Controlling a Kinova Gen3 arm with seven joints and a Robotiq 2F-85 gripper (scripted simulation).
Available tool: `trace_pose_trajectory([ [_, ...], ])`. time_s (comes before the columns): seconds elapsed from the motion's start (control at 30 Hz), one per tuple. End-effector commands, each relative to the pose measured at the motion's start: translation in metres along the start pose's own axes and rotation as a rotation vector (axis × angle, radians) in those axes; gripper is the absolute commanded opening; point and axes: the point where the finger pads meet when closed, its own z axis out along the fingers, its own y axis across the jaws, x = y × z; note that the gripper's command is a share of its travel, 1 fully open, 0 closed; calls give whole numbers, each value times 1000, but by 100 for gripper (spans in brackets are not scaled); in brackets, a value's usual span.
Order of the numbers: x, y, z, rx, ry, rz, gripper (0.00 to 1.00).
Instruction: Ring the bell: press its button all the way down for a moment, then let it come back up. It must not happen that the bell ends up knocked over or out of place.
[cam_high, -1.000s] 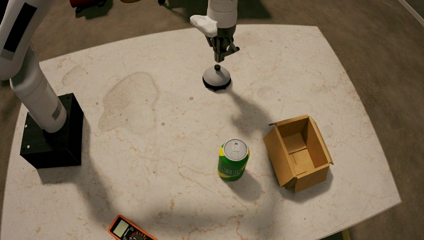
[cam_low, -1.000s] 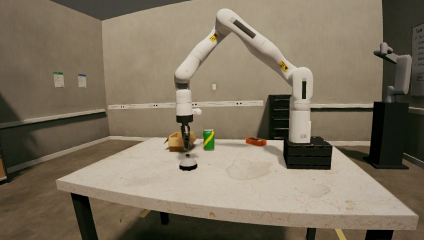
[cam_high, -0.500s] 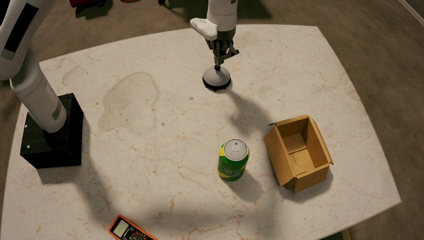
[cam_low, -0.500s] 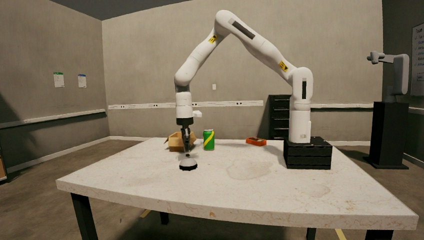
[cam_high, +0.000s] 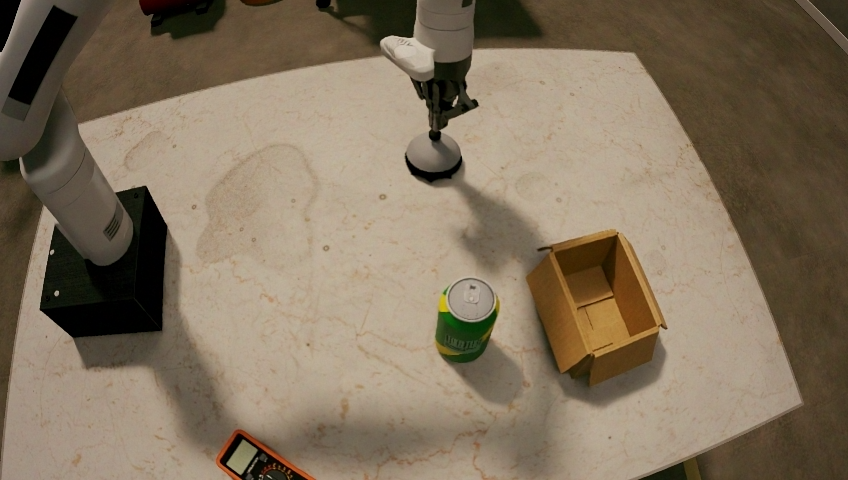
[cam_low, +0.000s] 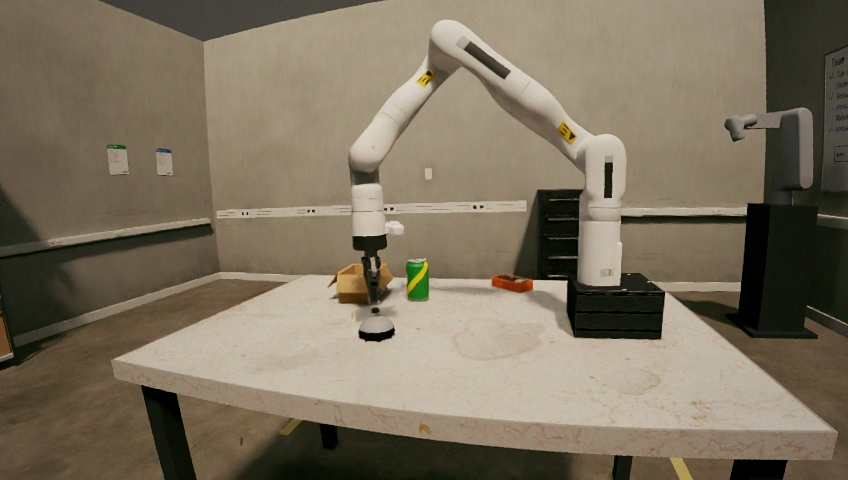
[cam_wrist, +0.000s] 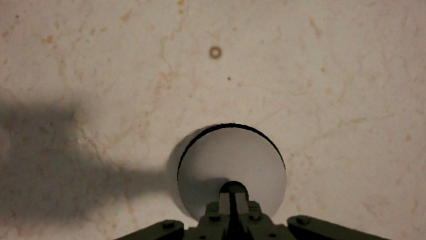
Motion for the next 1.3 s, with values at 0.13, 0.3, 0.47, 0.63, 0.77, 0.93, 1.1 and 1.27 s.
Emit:
trace_pose_trajectory([
  [0.13, 0, 0, 2, 1, -2, 8, 10],
  [0.3, 0, 0, 2, 1, -2, 8, 10],
  [0.47, 0, 0, 2, 1, -2, 8, 10],
  [0.63, 0, 0, 2, 1, -2, 8, 10],
  [0.77, 0, 0, 2, 1, -2, 8, 10],
  [0.93, 2, 1, 3, 1, -1, 11, 10],
  [1.1, 3, 1, 4, 1, -1, 10, 10],
  [1.27, 4, 2, 4, 1, -2, 10, 10],
])
